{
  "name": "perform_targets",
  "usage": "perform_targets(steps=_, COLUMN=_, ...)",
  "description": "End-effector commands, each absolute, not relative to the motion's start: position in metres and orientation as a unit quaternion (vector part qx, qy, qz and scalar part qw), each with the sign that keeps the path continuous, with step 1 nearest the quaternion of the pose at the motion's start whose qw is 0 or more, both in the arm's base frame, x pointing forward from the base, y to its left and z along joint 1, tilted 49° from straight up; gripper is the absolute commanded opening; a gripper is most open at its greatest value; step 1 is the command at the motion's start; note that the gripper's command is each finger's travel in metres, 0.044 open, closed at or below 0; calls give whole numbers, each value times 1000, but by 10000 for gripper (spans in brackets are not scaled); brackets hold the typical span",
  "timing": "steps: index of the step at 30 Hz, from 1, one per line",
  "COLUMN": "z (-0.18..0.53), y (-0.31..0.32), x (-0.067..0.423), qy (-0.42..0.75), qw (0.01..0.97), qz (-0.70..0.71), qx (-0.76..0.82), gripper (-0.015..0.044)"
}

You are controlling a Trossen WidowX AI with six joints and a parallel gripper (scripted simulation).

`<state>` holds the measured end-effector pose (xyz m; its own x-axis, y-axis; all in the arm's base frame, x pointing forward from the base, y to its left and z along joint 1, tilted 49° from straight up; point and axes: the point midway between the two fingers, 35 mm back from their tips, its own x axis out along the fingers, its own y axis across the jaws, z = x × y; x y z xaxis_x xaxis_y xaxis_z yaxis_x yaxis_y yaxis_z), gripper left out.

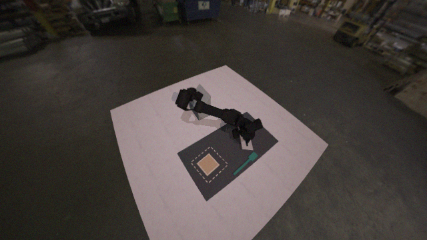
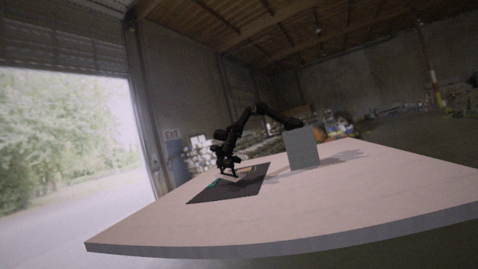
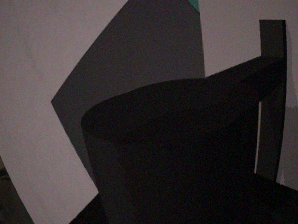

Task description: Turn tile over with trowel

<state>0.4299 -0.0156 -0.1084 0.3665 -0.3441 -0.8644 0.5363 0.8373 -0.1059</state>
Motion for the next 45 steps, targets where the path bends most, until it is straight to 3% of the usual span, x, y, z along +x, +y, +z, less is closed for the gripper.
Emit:
perform_targets(steps=1, z=-119, y=-4, x=436, qy=537, qw=808, qz=-233, qx=71, gripper=0)
perform_targets(steps=26, z=-183, y=36, x=413, qy=769, qw=638, qz=-18, qx=-44, gripper=0)
perform_targets(steps=38, z=-195, y=54, x=389, qy=837, qw=536, qz=95, qx=-56, gripper=0)
perform_targets(steps=45, z=-196, y=54, x=388, qy=840, qw=530, qz=101, qx=-56, gripper=0)
